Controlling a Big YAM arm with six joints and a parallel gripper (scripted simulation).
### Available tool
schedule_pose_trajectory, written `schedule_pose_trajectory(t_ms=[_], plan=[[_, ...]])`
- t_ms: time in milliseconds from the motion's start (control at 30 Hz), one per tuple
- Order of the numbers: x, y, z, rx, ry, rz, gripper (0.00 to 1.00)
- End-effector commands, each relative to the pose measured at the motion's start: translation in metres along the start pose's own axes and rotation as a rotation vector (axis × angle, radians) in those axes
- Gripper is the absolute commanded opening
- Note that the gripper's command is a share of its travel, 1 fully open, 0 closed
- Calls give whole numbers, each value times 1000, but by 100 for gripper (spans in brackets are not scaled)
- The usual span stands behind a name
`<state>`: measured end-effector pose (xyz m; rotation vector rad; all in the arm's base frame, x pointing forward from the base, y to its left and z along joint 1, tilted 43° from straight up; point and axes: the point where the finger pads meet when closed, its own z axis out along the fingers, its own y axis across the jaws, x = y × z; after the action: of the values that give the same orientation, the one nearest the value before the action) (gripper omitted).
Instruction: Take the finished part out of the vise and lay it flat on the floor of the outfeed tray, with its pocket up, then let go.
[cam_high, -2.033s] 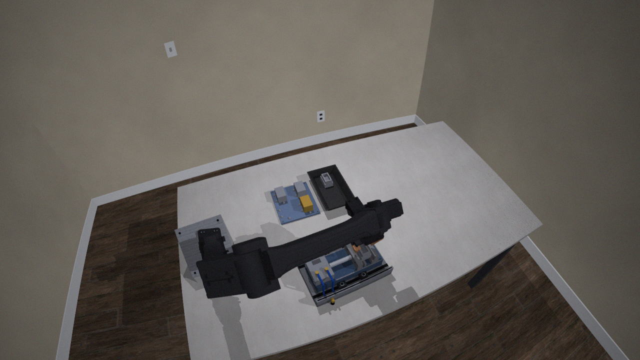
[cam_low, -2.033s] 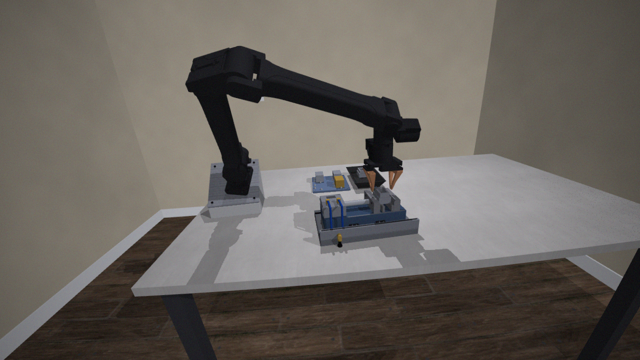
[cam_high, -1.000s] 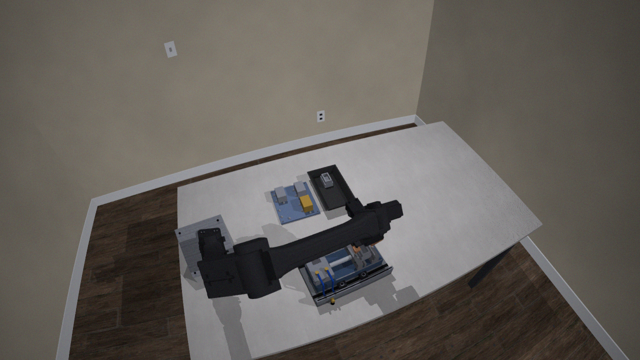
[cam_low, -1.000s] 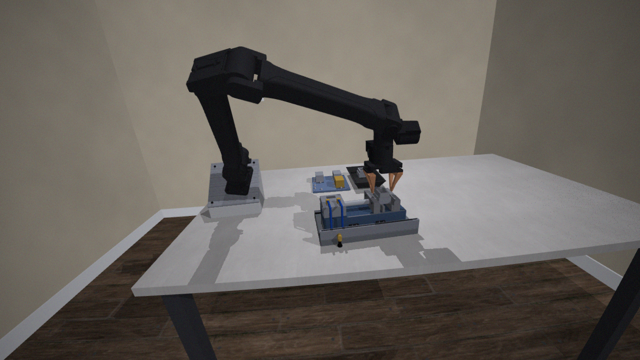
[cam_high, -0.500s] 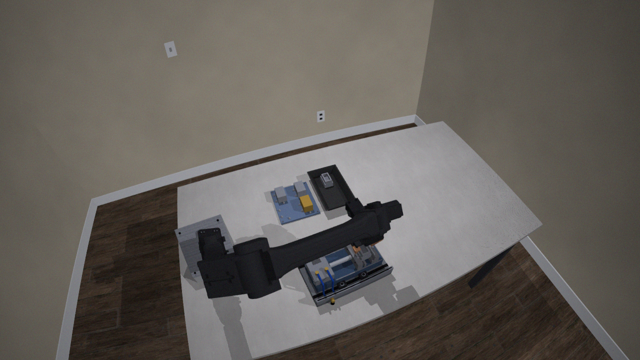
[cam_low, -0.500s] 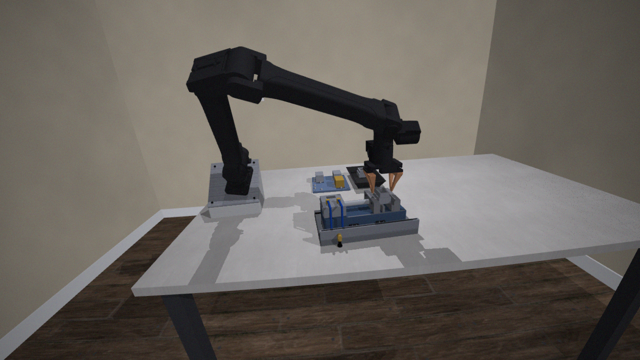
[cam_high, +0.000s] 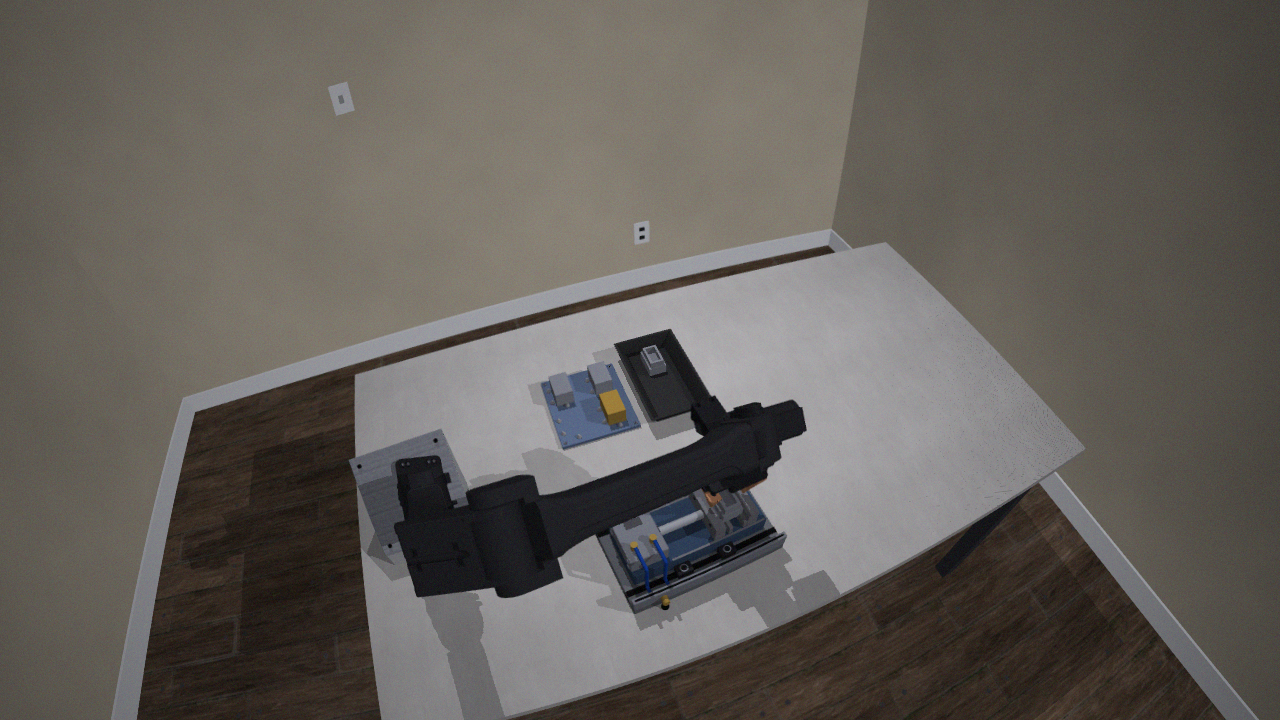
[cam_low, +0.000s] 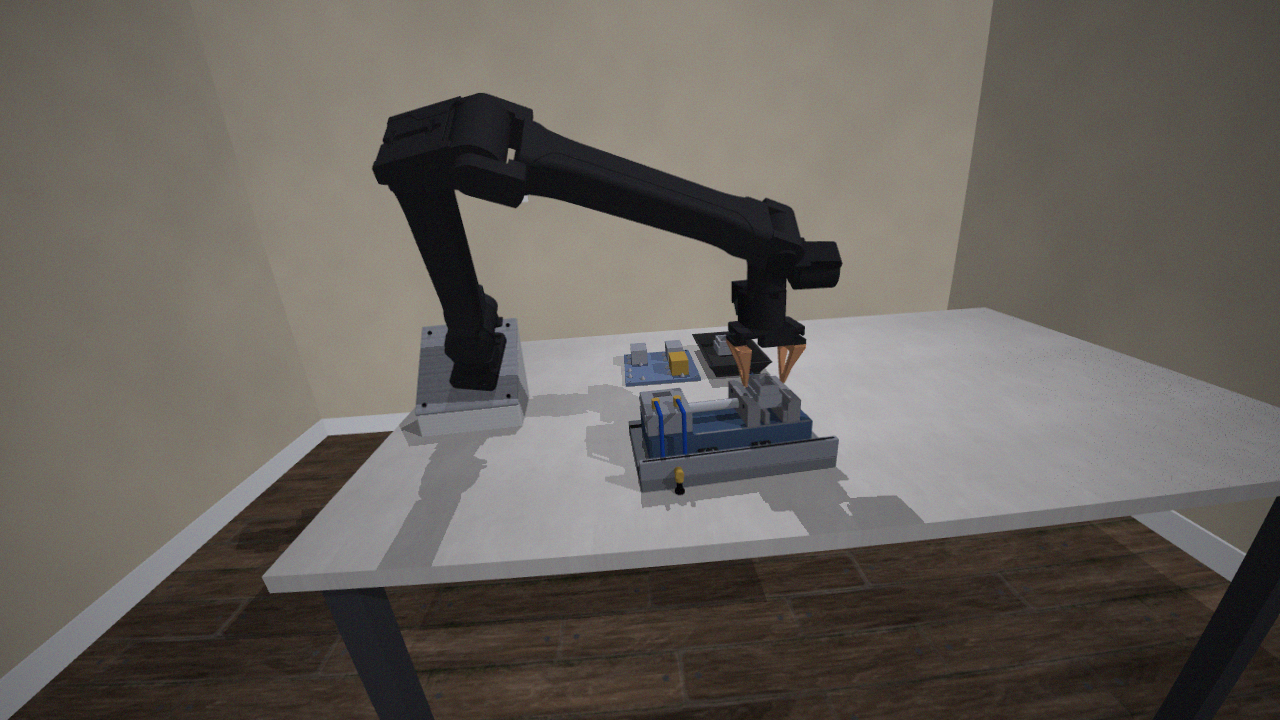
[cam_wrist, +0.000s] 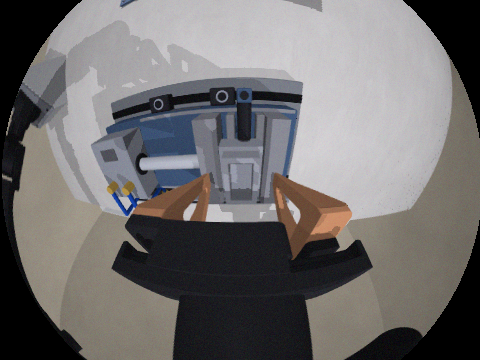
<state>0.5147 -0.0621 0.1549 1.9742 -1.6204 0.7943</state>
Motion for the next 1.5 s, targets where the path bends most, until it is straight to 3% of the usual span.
schedule_pose_trajectory(t_ms=[0, 233, 267, 1467], plan=[[1, -3, 4, 2, -3, 2, 64], [1, -3, 4, 2, -3, 2, 64], [1, -3, 4, 2, -3, 2, 0], [2, -4, 2, 5, -3, 5, 0]])
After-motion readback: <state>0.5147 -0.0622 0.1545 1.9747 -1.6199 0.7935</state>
